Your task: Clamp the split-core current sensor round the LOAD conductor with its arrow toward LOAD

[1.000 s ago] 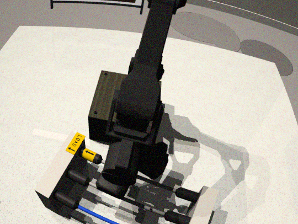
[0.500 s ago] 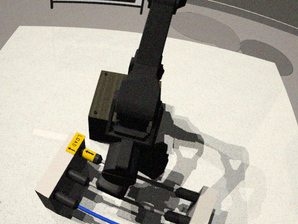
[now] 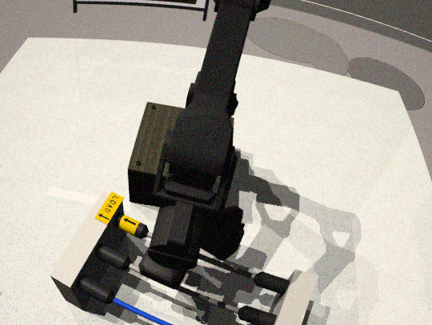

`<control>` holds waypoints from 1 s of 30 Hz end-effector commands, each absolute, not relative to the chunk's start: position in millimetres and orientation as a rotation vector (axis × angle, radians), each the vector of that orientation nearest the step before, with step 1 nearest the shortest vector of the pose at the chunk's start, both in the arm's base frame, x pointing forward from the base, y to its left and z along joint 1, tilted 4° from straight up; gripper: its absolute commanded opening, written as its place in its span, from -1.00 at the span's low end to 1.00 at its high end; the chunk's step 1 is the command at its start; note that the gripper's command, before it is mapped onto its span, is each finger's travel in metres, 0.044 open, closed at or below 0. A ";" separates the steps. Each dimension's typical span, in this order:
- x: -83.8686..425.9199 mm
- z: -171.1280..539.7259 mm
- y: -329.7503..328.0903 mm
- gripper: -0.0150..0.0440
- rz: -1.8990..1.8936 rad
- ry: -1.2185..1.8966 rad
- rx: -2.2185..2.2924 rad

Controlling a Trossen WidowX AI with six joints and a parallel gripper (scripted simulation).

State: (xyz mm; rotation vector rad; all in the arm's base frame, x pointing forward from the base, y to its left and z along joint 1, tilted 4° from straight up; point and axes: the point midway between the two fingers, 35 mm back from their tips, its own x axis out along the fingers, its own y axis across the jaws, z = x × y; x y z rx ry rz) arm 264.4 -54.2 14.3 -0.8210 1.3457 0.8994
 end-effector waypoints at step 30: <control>261.8 112.8 -60.4 1.00 0.889 1.335 -0.831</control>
